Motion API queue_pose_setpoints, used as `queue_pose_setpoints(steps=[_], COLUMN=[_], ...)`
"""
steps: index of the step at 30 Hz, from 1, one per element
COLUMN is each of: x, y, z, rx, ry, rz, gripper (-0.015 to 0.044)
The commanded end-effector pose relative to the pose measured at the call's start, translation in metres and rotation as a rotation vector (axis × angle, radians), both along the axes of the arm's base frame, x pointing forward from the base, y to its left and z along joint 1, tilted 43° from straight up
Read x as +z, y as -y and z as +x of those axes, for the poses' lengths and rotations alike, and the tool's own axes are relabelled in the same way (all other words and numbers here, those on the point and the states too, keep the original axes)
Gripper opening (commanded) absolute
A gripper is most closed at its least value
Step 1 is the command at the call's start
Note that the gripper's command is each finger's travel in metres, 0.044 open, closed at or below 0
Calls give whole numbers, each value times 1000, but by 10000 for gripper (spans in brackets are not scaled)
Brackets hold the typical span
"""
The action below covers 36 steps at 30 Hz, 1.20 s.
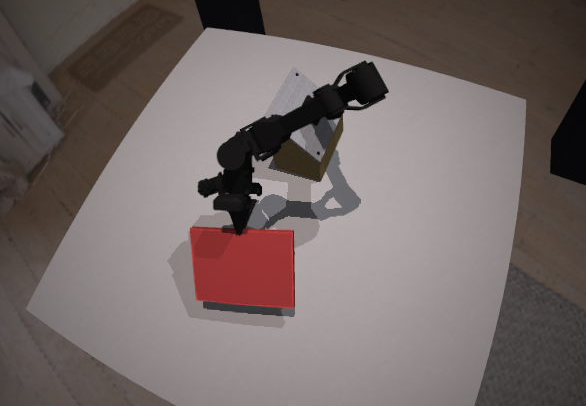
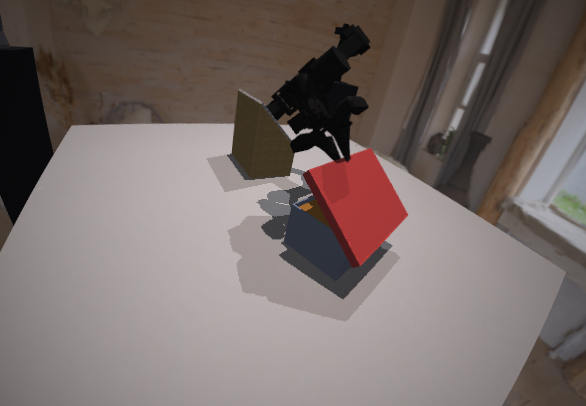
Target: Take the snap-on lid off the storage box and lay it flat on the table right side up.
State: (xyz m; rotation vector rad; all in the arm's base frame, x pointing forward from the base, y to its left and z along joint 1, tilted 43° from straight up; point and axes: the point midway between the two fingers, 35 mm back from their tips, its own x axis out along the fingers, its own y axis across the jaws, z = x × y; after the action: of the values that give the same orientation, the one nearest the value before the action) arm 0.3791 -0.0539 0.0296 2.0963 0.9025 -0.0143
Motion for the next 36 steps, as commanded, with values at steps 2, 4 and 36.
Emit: queue_pose_setpoints(steps=[2,4,36], x=[10,12,44], y=[6,7,34], z=[4,4,11], rx=[2,2,2], ry=[20,20,20], rz=[-10,-10,-11], gripper=[0,0,0])
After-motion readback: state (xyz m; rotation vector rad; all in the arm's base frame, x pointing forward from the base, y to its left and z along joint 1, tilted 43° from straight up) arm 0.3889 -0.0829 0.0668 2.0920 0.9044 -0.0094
